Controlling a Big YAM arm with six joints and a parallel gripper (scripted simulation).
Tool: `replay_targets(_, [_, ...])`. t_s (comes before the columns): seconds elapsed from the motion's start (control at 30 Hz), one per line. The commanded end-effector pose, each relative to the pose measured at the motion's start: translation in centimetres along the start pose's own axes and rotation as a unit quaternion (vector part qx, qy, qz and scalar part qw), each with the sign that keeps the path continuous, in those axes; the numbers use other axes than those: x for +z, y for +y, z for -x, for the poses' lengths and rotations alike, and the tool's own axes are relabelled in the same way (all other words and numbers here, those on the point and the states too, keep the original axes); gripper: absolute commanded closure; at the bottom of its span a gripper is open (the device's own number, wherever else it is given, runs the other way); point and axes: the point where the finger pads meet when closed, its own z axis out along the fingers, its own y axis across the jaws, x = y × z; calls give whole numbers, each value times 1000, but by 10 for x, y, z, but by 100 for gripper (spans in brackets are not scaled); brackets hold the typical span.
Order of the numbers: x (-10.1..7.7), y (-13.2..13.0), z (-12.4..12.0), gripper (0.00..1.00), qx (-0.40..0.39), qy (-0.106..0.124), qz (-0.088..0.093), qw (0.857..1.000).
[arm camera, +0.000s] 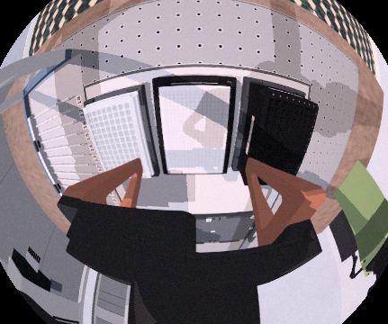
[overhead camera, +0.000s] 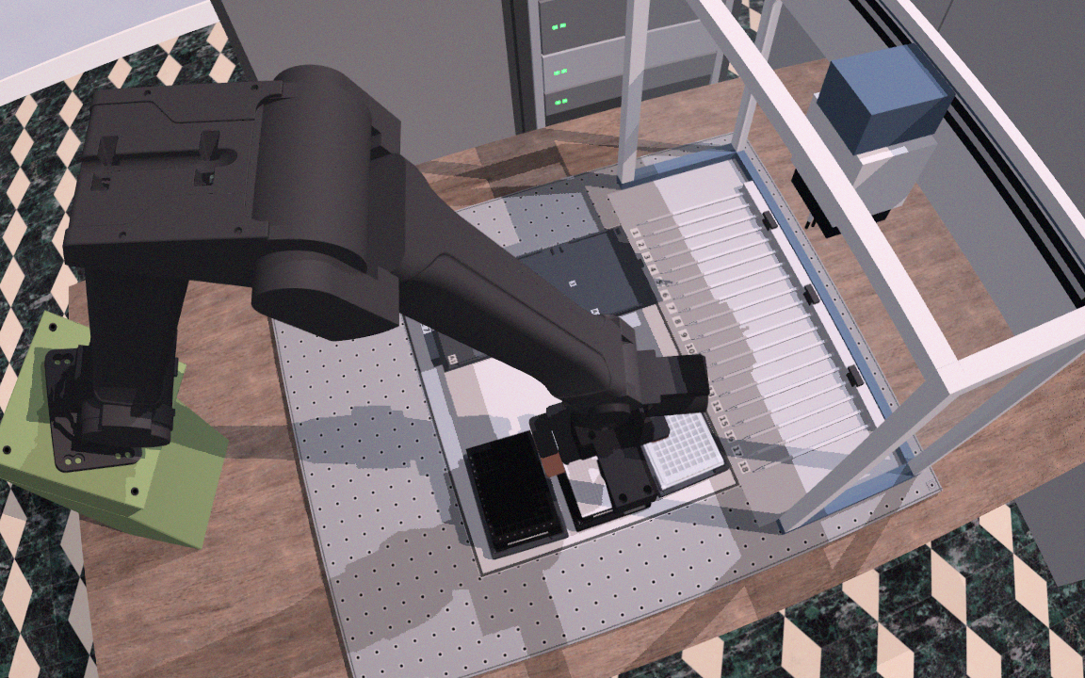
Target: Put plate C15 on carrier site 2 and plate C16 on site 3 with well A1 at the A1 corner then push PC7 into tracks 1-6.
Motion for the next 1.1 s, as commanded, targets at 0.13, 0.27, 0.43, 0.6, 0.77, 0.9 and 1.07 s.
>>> replay_targets(0.13, [17, 15, 10, 0, -2, -6, 13, 1000])
replay_targets(0.27, [27, 16, 4, 0, -6, -3, 14, 1000])
replay_targets(0.43, [39, 13, 9, 0, -2, -6, 12, 1000])
replay_targets(0.6, [49, 14, 6, 0, -4, -4, 12, 1000])
replay_targets(0.77, [42, 11, 3, 0, -2, -3, 10, 1000])
replay_targets(0.9, [52, 13, 7, 0, -3, -5, 12, 1000])
replay_targets(1.07, [40, 23, 8, 0, -2, -6, 24, 1000])
